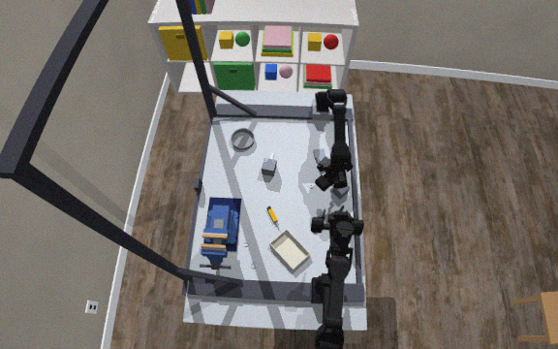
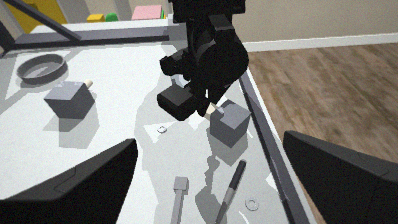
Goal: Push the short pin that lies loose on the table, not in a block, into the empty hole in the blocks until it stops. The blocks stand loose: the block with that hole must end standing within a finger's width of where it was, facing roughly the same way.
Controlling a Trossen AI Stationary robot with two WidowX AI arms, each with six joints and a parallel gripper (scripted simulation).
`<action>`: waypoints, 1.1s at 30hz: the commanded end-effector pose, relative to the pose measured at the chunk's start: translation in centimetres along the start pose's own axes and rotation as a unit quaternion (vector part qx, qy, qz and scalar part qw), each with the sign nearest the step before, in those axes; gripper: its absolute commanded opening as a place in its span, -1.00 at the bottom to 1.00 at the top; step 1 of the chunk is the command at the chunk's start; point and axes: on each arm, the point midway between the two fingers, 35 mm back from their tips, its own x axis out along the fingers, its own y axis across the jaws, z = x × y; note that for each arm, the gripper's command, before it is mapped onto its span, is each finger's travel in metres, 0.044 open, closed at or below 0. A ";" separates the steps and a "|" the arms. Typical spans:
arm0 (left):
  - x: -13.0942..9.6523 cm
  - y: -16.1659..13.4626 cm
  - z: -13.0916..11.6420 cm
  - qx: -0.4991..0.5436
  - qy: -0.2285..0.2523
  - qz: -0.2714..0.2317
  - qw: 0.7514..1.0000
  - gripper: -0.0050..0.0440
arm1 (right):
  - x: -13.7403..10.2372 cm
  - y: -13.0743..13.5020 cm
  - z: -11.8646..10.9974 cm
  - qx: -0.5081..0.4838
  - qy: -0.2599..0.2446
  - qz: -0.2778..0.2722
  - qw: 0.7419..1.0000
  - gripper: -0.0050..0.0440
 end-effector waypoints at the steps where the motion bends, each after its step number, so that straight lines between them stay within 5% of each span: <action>1: -1.0 -0.1 -1.0 -0.004 0.017 0.008 1.000 -0.38 | -0.3 0.0 0.6 -0.001 -0.008 0.001 1.000 0.84; 20: -2.0 0.3 -0.8 -0.013 0.027 0.011 0.999 -0.38 | -0.3 0.0 0.6 -0.001 -0.008 0.001 1.000 0.84; 24: -1.3 0.2 -0.6 -0.013 0.019 0.007 1.000 -0.04 | -0.3 0.0 0.6 -0.001 -0.008 0.001 1.000 0.84; 28: -3.1 0.4 -0.9 -0.013 0.030 0.014 0.999 0.20 | -0.3 0.0 0.6 -0.001 -0.008 0.001 1.000 0.84; 33: -5.6 0.4 -0.7 -0.013 0.030 0.014 0.999 0.20 | -0.3 0.0 0.6 -0.001 -0.008 0.001 1.000 0.84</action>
